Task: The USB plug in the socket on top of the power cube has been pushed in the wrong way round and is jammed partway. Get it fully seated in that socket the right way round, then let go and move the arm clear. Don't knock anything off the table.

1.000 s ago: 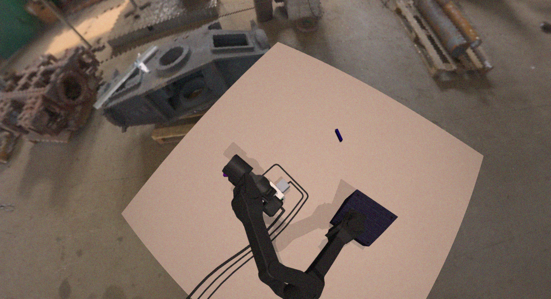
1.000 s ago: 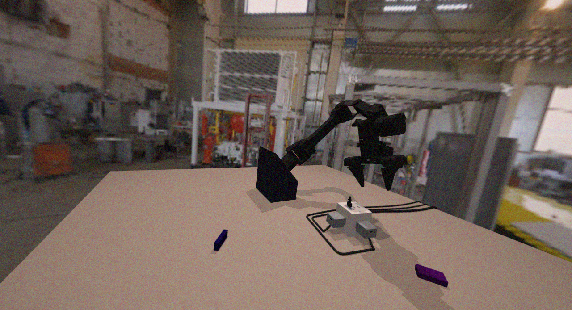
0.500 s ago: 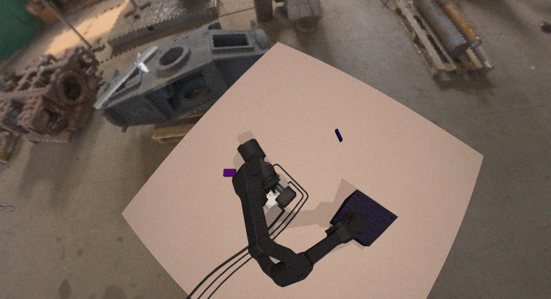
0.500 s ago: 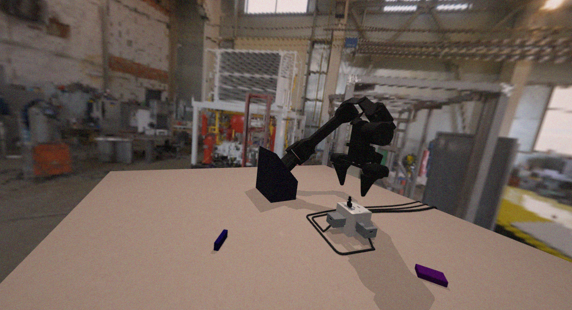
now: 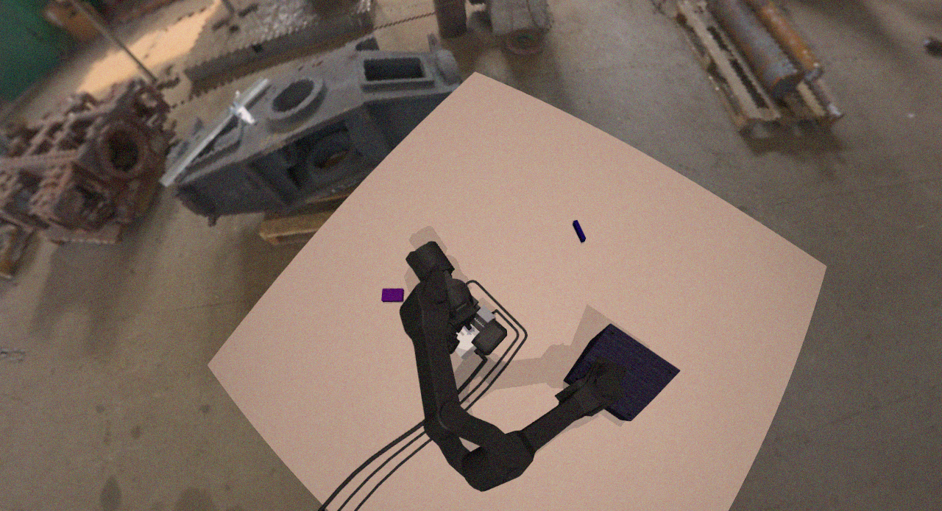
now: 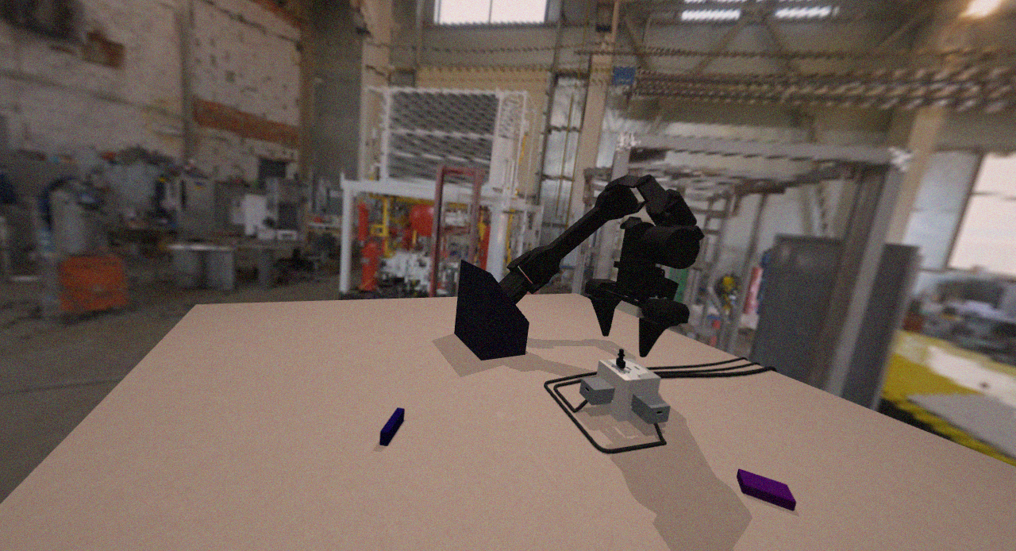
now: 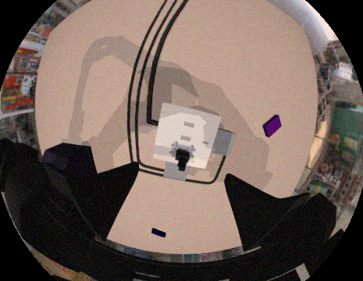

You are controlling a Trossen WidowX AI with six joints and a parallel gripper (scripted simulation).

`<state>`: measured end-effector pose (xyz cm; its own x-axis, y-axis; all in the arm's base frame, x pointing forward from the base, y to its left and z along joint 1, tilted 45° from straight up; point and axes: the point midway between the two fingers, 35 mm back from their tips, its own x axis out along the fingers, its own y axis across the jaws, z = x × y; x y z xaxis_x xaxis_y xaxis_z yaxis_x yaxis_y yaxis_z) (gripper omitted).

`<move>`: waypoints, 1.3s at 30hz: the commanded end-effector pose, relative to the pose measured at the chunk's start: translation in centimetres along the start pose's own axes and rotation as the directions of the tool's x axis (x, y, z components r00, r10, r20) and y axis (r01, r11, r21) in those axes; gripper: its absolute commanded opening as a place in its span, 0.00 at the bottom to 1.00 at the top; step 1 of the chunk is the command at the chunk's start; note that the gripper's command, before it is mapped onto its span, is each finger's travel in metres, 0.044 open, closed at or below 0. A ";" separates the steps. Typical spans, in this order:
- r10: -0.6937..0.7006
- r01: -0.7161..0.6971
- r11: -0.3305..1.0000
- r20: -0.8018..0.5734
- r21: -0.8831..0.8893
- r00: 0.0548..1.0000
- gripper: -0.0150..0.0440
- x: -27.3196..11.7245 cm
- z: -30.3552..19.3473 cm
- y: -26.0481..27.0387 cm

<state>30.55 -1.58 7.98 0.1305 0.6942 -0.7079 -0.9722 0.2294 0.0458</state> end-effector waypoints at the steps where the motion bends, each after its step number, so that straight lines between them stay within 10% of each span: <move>1: 0.004 -0.005 1.000 0.002 0.005 1.000 1.00 0.5 0.0 0.1; 16: 0.004 -0.004 1.000 0.002 0.005 1.000 1.00 1.5 0.0 0.1; 32: 0.003 -0.003 1.000 -0.003 0.000 1.000 0.29 1.4 0.0 0.1; 39: 0.003 -0.003 1.000 -0.003 0.000 1.000 0.25 1.4 0.0 0.1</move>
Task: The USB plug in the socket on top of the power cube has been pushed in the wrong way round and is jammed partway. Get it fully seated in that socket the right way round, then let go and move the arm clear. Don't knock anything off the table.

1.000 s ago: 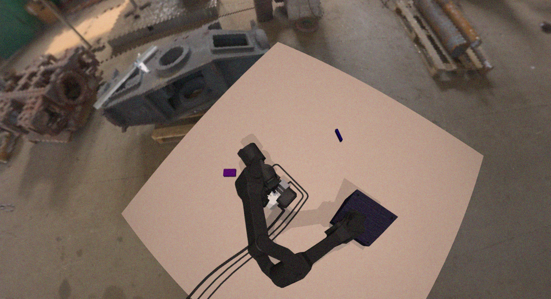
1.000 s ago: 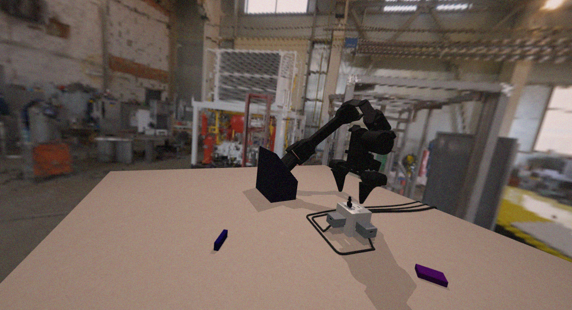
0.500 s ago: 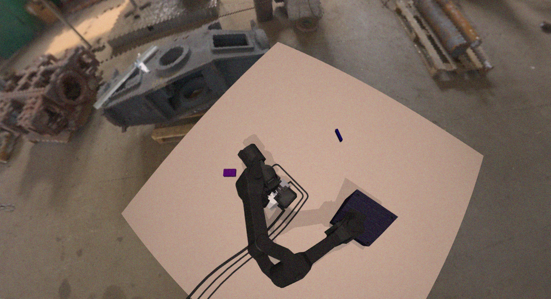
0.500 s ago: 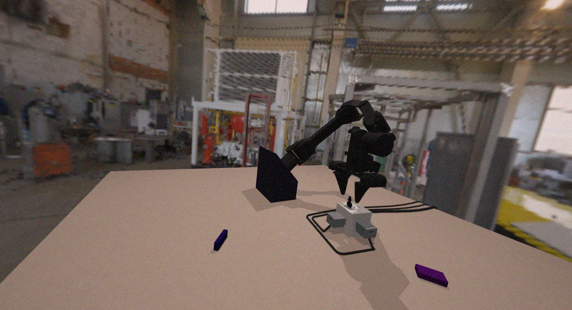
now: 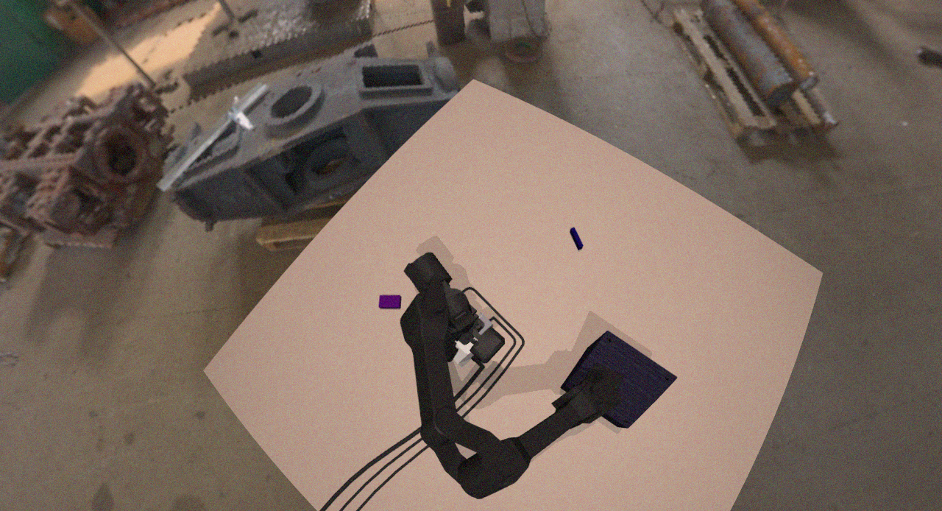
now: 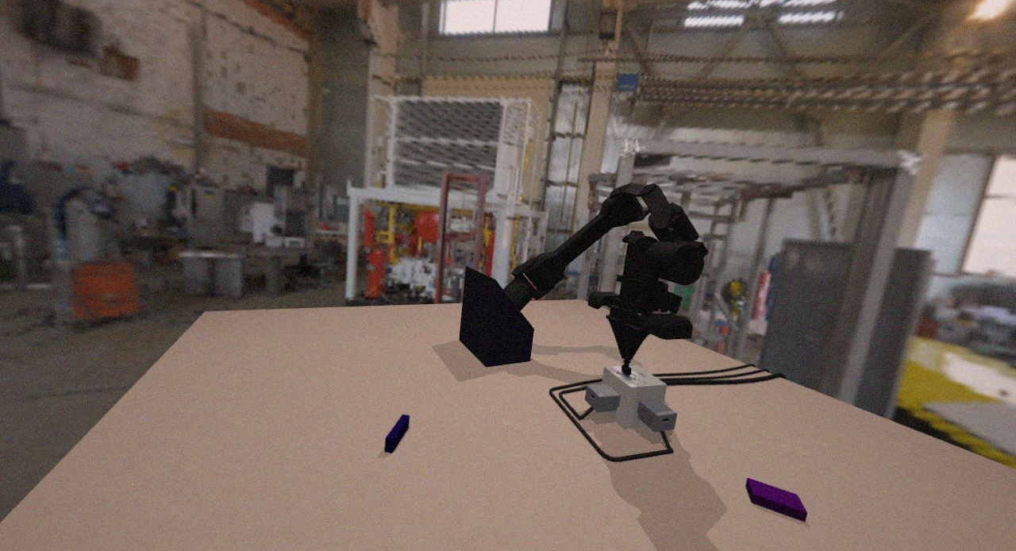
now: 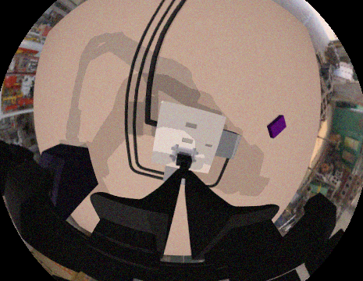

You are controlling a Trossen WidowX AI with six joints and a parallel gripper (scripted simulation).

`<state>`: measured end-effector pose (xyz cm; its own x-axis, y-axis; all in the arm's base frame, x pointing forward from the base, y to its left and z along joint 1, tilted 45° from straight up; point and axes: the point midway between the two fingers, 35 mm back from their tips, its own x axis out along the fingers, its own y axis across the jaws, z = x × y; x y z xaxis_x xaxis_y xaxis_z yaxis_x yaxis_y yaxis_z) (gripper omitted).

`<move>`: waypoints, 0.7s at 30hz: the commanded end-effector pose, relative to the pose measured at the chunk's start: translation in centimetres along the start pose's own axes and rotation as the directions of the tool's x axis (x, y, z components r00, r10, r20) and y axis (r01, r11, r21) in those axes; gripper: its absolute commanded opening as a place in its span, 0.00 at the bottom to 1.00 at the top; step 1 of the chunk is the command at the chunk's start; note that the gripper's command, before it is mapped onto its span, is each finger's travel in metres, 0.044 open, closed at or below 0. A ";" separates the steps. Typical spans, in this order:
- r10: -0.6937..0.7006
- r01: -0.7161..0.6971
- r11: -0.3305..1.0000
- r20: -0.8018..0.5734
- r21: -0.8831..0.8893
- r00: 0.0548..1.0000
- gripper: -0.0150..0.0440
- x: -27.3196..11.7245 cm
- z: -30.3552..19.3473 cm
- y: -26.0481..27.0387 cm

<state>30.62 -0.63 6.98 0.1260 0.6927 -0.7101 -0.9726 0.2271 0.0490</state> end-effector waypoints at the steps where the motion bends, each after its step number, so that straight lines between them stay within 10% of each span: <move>1: -0.001 0.001 1.000 0.000 -0.001 1.000 0.25 0.0 0.0 0.0; 21: 0.000 0.000 1.000 0.000 0.000 1.000 0.25 -0.6 0.0 0.0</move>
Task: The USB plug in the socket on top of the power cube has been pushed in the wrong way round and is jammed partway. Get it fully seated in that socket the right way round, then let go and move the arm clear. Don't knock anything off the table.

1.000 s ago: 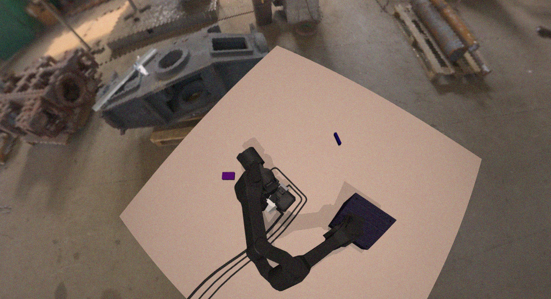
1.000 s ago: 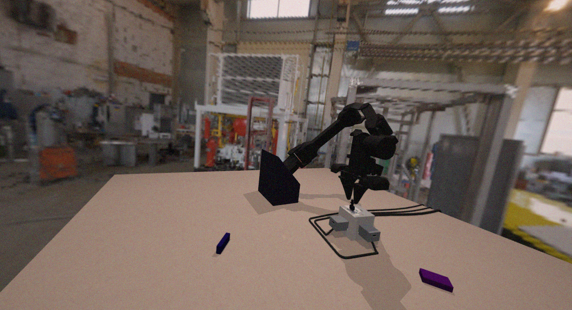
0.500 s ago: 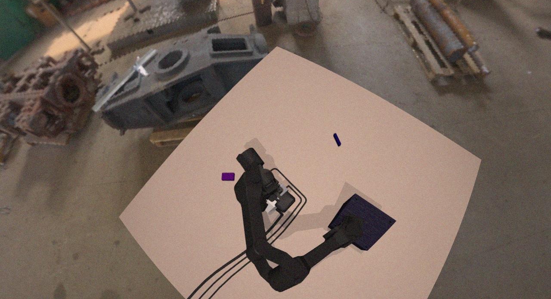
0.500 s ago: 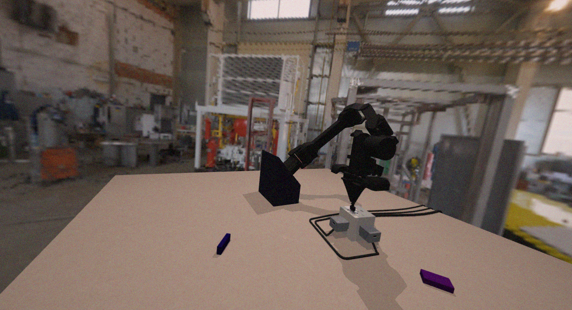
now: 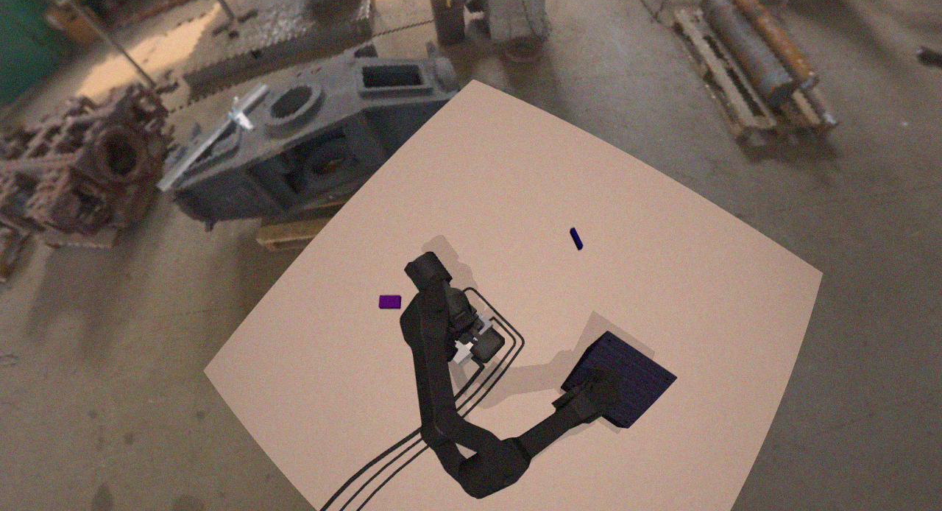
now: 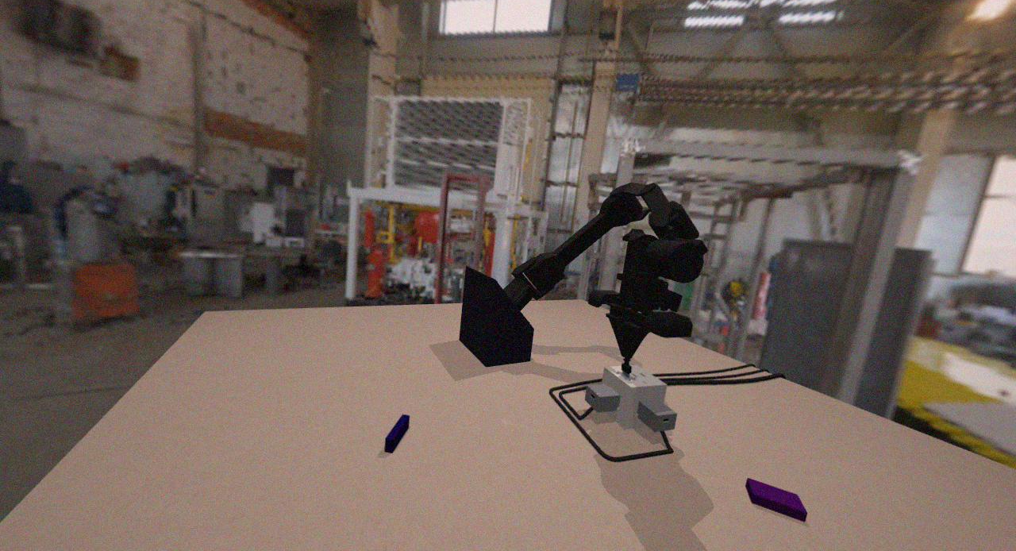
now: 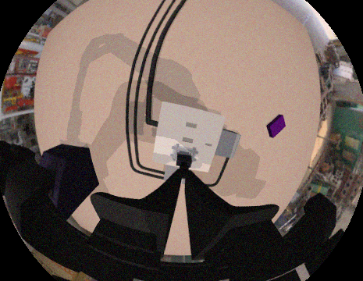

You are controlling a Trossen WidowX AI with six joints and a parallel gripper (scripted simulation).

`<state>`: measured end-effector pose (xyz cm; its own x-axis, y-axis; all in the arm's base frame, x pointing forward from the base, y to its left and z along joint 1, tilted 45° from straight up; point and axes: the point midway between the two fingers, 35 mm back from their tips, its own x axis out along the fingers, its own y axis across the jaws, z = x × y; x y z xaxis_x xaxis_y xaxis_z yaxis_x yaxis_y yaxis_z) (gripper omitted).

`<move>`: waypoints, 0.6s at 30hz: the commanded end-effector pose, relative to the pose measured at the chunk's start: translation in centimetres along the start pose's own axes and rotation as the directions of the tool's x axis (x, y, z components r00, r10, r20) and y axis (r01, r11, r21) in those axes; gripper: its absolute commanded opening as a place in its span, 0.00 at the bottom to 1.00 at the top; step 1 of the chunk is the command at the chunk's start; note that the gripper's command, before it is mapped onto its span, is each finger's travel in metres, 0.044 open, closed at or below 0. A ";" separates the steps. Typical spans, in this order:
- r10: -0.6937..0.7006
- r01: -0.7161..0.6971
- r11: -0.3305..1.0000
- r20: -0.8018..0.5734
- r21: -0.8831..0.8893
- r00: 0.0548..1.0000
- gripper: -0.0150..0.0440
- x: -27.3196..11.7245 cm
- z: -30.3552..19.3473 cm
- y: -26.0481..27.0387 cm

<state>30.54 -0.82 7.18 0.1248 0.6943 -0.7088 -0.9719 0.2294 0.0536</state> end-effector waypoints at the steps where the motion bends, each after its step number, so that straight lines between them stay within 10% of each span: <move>1: -0.002 0.002 1.000 -0.002 -0.005 1.000 0.25 -0.3 0.0 0.0; 18: -0.001 0.001 1.000 -0.002 -0.005 1.000 0.25 -1.5 0.0 0.0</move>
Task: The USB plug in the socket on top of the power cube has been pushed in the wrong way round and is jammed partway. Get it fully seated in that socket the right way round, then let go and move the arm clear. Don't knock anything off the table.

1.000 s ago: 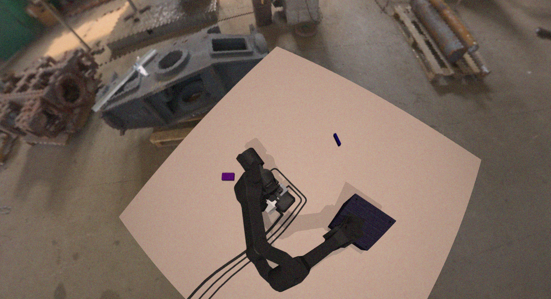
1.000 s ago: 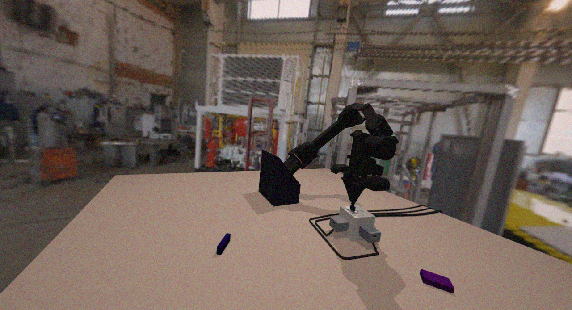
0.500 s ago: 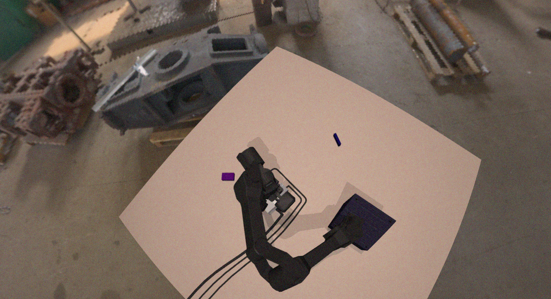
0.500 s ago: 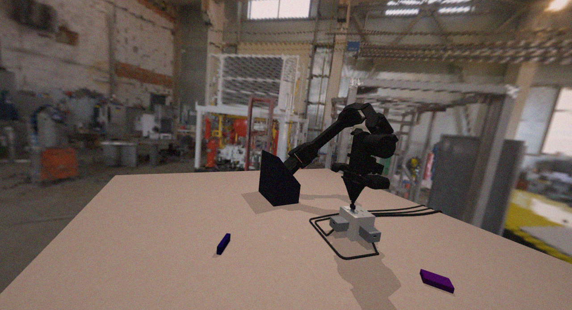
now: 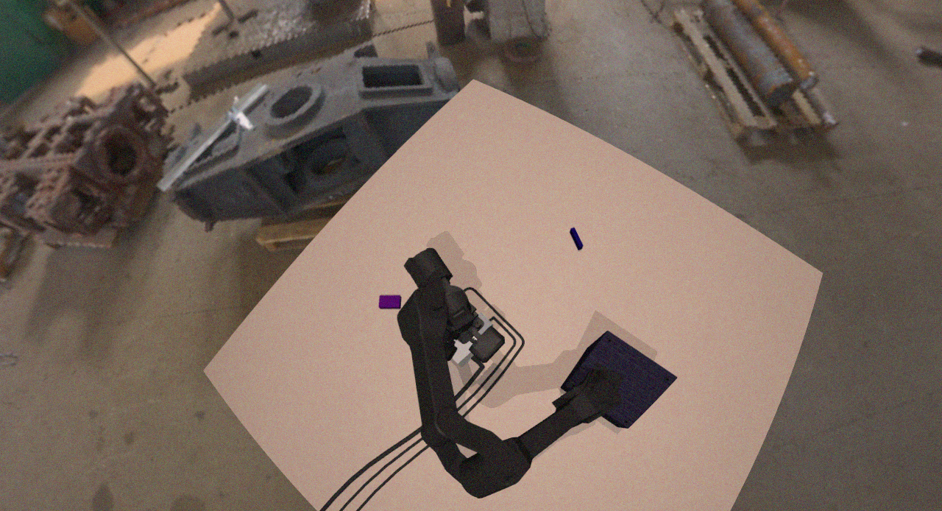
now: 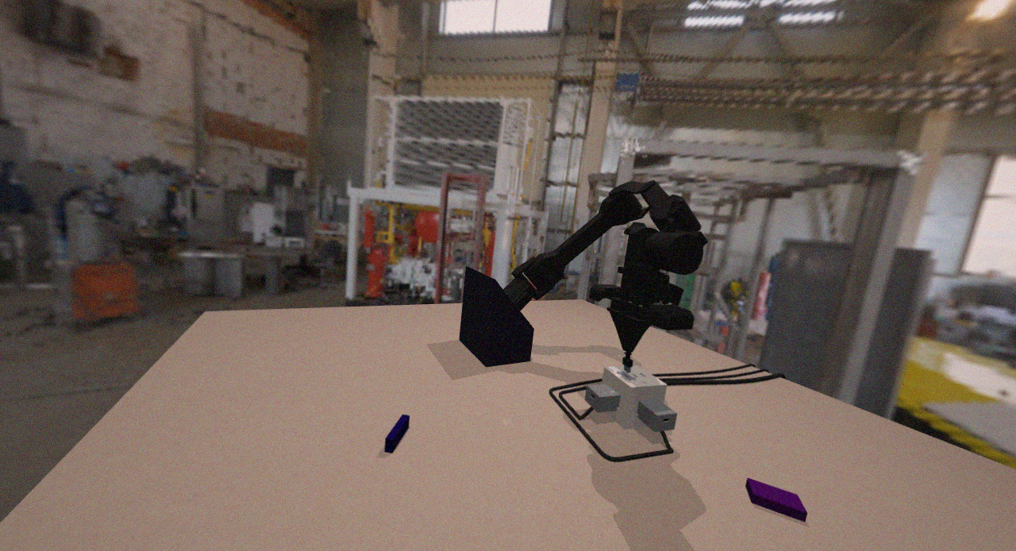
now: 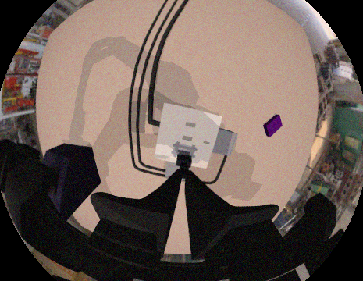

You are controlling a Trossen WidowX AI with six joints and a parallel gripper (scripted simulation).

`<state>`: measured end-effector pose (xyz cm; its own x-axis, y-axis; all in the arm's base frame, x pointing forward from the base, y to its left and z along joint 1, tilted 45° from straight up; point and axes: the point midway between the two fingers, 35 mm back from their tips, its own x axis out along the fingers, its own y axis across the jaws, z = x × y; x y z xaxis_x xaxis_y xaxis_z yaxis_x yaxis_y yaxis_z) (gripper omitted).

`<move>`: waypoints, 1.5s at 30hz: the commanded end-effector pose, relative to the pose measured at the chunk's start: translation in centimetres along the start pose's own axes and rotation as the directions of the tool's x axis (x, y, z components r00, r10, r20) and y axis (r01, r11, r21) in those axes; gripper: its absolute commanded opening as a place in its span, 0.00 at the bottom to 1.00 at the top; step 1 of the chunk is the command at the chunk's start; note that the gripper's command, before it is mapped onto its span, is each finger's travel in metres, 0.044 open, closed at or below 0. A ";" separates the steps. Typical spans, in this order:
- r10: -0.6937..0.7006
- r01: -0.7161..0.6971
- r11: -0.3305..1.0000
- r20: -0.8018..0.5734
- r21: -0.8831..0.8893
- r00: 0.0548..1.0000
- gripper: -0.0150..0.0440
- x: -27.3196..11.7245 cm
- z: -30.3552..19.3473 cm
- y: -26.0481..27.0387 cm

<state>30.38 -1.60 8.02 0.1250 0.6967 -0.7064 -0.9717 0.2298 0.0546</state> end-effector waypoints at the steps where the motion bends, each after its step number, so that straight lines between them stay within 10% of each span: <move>1: -0.002 0.002 1.000 -0.006 -0.006 1.000 0.25 -0.4 0.0 -0.1; 23: -0.001 0.001 1.000 -0.003 0.024 1.000 0.25 -1.4 0.0 0.0; 45: -0.001 0.001 0.832 -0.001 0.555 1.000 0.25 -1.3 0.0 0.0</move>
<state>30.22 -2.50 8.96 0.1251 0.6967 -0.7063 -0.7428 0.5377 0.3988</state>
